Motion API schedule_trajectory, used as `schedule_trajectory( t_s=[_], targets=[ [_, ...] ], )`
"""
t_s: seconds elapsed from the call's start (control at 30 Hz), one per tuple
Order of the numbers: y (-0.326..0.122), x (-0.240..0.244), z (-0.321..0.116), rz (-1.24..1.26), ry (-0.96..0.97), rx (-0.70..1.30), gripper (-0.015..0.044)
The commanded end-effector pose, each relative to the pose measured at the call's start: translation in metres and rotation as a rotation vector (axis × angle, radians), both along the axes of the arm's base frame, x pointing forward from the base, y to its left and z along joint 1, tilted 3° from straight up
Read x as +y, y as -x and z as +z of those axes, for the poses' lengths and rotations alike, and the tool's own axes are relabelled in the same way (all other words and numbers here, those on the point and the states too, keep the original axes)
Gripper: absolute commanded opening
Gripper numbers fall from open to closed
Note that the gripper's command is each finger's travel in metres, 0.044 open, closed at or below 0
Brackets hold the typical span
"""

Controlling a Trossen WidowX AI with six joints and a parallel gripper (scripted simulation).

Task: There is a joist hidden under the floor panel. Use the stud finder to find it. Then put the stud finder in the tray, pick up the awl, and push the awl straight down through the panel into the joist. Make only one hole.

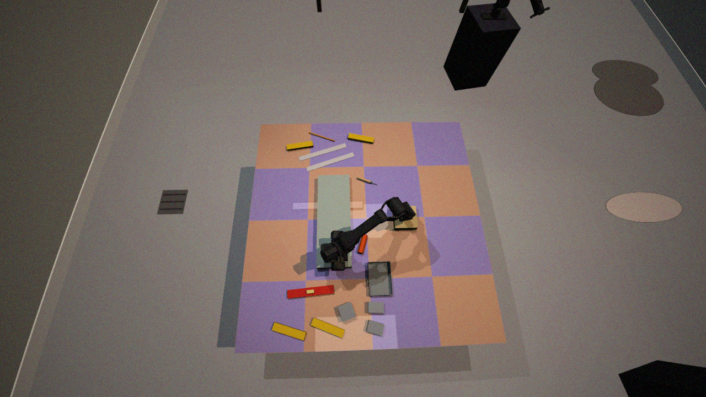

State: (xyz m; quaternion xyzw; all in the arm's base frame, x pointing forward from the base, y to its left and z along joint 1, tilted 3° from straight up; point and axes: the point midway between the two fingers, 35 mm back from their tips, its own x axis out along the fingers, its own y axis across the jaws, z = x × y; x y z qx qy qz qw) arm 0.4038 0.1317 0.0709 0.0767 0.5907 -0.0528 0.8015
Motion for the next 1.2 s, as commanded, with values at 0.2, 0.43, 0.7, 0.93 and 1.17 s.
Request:
schedule_trajectory(
  t_s=[0.2,0.43,0.7,0.93,1.17],
  targets=[
    [0.0,-0.003,-0.001,-0.001,-0.004,0.001,0.0],
    [0.004,-0.023,-0.002,-0.001,-0.002,0.001,0.0],
    [0.008,-0.046,-0.004,-0.001,0.0,0.001,0.0],
    [0.012,-0.067,-0.005,-0.001,0.002,0.002,0.0],
    [0.015,-0.087,-0.006,-0.001,0.004,0.002,0.0]
  ],
)
